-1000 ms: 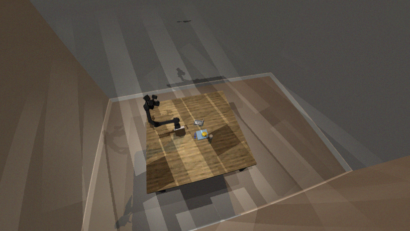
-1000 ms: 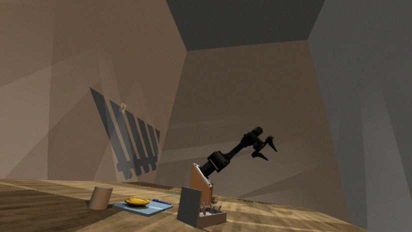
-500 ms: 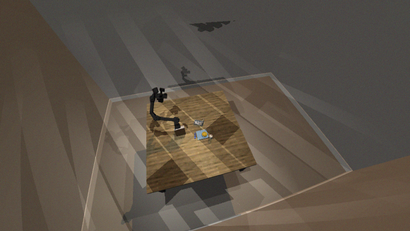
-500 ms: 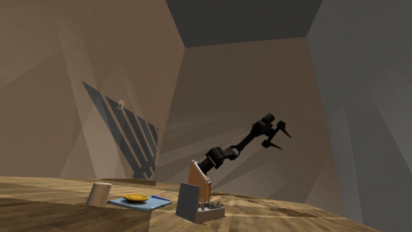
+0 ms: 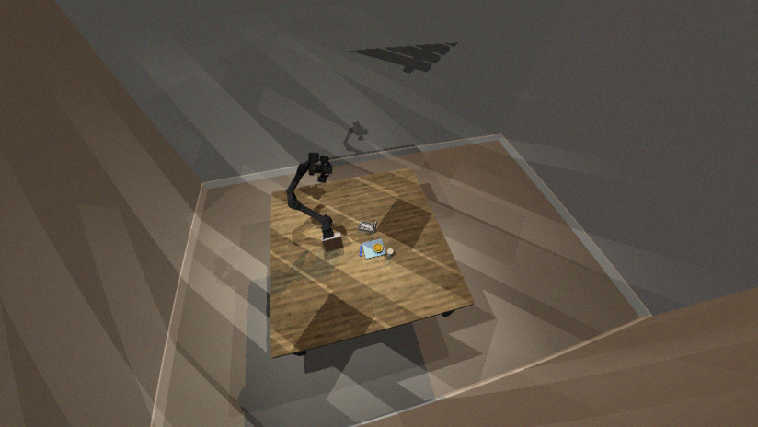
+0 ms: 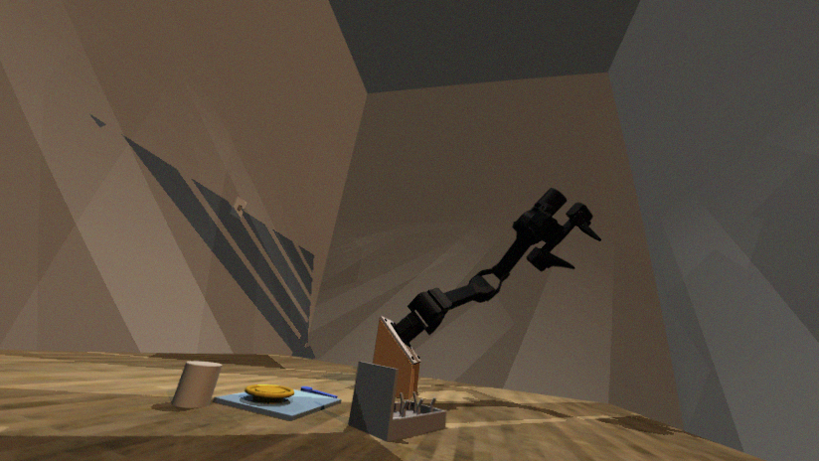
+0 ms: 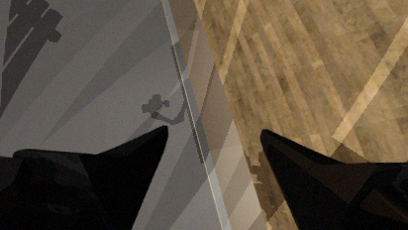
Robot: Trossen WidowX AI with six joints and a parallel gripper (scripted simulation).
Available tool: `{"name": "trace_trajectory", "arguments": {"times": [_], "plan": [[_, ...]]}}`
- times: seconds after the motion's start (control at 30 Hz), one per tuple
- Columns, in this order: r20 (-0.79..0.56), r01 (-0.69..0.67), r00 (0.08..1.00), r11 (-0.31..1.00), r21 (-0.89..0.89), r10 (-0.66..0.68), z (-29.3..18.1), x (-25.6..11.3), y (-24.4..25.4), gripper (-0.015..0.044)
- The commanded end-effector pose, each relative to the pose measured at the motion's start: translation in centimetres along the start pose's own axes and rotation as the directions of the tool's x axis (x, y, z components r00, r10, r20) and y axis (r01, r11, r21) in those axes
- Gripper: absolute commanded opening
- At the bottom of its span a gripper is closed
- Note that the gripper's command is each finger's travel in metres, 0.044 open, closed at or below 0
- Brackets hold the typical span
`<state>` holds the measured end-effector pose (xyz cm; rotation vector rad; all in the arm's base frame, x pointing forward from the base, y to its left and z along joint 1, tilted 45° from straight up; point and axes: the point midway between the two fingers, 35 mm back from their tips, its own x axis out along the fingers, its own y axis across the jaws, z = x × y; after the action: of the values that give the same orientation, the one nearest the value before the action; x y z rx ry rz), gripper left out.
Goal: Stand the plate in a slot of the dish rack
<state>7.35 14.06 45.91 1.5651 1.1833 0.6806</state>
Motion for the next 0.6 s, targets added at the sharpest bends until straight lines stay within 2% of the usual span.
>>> {"name": "trace_trajectory", "arguments": {"times": [0.0, 0.13, 0.57], "plan": [[0.063, 0.039, 0.997, 0.999, -0.018, -0.037, 4.0, 1.3, 0.3, 0.04], [0.156, 0.099, 0.983, 0.995, -0.02, -0.094, 8.8, 2.8, -0.1, 0.04], [0.299, 0.263, 0.929, 0.957, -0.122, -0.217, 19.9, 4.3, -1.2, 0.04]]}}
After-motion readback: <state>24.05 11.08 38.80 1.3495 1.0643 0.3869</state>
